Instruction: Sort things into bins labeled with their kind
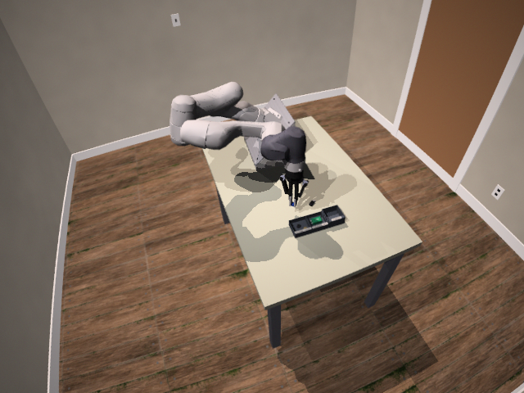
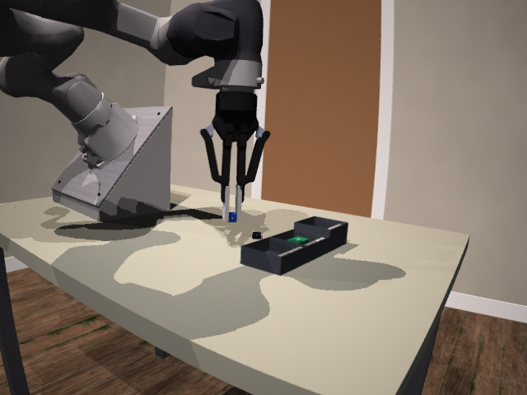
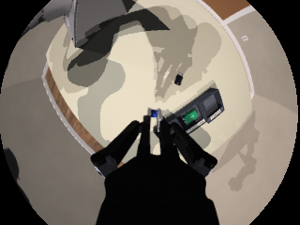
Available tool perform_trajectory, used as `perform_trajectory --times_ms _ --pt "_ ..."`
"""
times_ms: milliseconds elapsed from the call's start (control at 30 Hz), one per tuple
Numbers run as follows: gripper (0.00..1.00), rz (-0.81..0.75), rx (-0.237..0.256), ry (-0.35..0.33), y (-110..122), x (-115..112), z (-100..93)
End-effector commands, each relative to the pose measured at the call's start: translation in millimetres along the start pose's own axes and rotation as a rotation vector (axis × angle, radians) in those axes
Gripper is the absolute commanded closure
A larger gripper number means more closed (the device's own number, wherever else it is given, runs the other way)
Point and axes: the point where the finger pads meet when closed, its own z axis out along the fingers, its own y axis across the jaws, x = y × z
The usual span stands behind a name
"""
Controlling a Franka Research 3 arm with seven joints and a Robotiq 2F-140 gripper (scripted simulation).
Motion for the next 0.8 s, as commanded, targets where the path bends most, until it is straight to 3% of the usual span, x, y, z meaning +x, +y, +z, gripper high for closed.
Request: perform_trajectory --times_ms 0,633,767 --pt "0.93 -0.009 0.001 -0.001 -1 1 -1.3" --pt "0.93 -0.009 0.001 -0.001 0 0 -9.2" --pt "0.93 -0.009 0.001 -0.001 12 2 -9.2"
